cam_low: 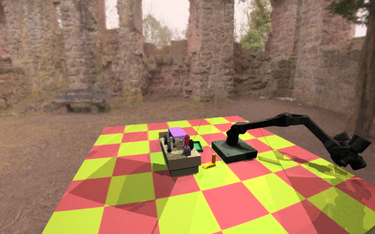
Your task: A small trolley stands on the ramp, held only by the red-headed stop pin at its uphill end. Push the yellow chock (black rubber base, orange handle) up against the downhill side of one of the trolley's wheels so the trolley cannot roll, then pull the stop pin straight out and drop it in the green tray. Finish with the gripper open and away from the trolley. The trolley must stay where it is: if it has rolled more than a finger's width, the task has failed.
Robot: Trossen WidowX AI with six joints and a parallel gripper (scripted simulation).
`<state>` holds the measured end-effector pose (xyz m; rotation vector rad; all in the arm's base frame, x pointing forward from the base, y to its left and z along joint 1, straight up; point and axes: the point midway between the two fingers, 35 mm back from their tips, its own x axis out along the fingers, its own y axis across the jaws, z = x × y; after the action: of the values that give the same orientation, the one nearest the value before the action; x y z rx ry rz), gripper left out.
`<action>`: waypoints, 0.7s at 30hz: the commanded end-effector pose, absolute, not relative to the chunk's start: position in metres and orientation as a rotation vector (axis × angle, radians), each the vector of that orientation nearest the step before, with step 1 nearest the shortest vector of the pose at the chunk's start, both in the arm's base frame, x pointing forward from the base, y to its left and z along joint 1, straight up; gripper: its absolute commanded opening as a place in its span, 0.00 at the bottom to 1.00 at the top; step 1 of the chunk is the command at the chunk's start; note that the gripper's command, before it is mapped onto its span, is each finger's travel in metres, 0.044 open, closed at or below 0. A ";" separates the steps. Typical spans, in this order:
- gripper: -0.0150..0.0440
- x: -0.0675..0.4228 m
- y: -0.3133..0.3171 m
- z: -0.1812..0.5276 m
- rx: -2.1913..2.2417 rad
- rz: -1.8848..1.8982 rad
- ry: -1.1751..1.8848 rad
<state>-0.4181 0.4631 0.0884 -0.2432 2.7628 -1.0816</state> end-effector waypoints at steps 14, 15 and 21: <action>0.58 -0.267 0.547 0.117 0.470 -1.724 2.487; 0.58 -0.251 0.552 0.119 0.536 -1.779 2.452; 0.58 -0.156 0.566 0.129 0.922 -2.099 2.203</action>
<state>-0.1938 0.5645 0.1280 0.7647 2.3309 -1.9546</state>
